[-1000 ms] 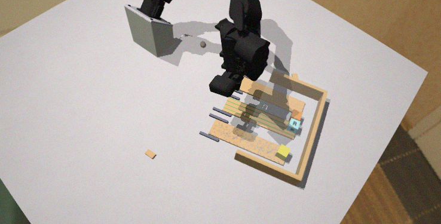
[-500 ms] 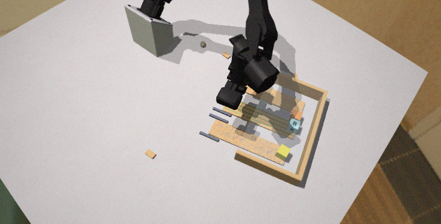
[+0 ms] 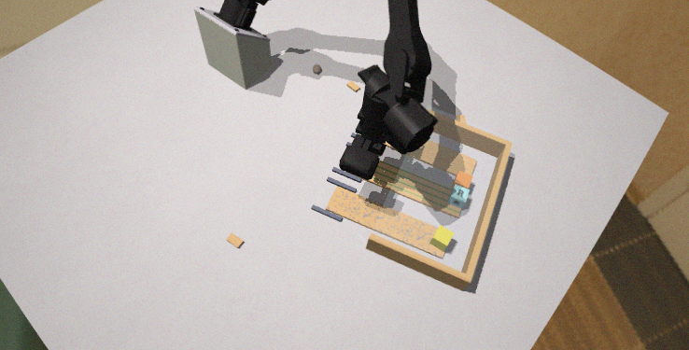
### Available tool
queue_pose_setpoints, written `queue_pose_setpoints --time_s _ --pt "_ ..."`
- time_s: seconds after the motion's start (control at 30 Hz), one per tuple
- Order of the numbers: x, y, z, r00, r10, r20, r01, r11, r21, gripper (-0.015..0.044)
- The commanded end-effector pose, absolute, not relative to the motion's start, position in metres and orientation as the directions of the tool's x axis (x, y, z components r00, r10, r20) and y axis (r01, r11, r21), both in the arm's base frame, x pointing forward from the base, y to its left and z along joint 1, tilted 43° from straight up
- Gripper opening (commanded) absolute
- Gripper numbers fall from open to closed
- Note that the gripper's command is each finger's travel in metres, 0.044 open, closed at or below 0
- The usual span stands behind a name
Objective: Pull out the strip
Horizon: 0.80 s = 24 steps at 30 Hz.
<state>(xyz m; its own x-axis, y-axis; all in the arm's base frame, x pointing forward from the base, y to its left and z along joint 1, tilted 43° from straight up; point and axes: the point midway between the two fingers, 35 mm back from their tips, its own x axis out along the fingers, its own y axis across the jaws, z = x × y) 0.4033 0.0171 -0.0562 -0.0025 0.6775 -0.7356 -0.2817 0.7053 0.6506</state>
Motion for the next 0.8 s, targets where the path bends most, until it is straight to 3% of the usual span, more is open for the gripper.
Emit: queue_pose_setpoints --time_s 0.0,0.77 --pt "0.402 0.021 -0.063 -0.005 0.681 -0.732 -0.271 0.704 0.656 0.0" --pt "0.399 0.044 -0.089 -0.005 0.683 -0.731 -0.272 0.702 0.658 0.0"
